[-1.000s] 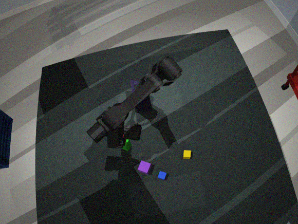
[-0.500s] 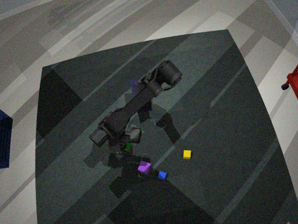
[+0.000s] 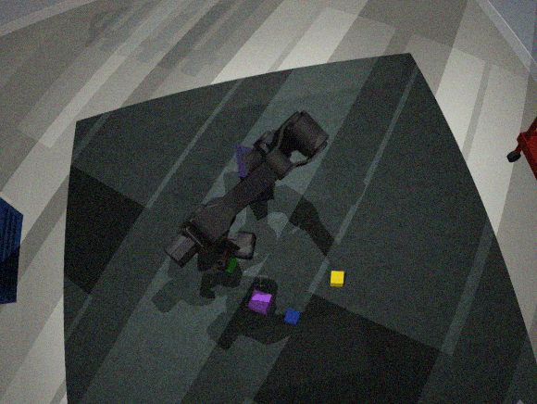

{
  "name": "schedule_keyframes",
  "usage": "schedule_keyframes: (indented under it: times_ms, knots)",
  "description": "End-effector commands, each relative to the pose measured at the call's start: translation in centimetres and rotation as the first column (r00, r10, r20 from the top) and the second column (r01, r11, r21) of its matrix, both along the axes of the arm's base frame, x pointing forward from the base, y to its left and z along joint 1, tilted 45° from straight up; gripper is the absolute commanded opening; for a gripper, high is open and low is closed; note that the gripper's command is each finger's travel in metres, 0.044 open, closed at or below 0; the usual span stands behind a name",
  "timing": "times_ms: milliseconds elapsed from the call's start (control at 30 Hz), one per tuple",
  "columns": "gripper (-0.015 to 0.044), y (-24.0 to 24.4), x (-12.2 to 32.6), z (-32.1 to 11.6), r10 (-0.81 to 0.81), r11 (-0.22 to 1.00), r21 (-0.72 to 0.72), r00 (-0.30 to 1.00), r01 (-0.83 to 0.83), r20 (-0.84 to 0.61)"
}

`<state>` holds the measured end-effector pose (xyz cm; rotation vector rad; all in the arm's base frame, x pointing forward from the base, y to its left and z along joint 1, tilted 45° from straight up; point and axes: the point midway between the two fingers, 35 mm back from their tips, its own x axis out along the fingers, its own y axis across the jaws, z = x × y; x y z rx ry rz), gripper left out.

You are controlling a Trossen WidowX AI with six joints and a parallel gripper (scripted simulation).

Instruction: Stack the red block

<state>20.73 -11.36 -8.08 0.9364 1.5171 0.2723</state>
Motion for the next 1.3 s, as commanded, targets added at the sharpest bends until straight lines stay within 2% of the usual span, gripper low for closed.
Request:
schedule_keyframes:
  times_ms: [0,633,1167,1200,1267]
  knots:
    - [0.0000,0.07,0.06,-0.03,-0.005,1.000,0.002,1.000,0.005,0.001]
    - [0.0000,-0.26,0.04,0.25,-0.005,1.000,0.002,1.000,0.005,0.001]
    - [0.0420,0.02,0.01,-0.04,-0.002,1.000,0.000,1.000,0.002,0.000]
    - [0.0440,0.02,0.01,-0.04,-0.002,1.000,0.000,1.000,0.002,0.000]
    - [0.0440,0.02,0.01,-0.04,-0.002,1.000,0.000,1.000,0.002,0.000]
